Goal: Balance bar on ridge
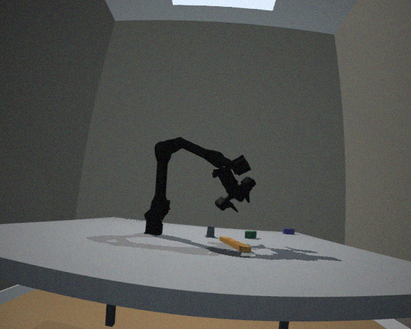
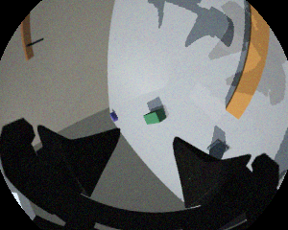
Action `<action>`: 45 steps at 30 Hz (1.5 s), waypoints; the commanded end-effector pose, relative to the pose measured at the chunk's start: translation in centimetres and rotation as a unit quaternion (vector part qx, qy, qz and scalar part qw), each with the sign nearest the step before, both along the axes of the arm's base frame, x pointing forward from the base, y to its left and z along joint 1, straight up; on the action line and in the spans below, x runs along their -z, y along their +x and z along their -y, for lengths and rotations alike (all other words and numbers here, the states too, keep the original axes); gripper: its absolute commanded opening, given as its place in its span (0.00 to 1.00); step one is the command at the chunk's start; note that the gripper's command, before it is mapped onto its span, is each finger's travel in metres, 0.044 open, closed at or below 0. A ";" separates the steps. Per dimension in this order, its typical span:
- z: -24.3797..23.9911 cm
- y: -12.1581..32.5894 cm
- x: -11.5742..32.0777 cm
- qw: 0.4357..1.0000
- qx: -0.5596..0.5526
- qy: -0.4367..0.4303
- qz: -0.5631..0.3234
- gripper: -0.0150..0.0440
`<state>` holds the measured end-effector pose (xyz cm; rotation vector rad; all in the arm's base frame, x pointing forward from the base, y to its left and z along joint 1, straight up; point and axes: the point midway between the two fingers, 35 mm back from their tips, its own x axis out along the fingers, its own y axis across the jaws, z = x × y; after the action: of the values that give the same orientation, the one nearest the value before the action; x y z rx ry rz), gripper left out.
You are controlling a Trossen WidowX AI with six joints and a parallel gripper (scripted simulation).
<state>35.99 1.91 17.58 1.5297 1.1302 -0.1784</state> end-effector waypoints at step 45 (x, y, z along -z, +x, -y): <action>17.8 -2.3 9.5 0.911 0.064 -0.284 -0.292 0.79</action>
<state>34.03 -15.95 10.34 1.0440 1.2590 -1.0153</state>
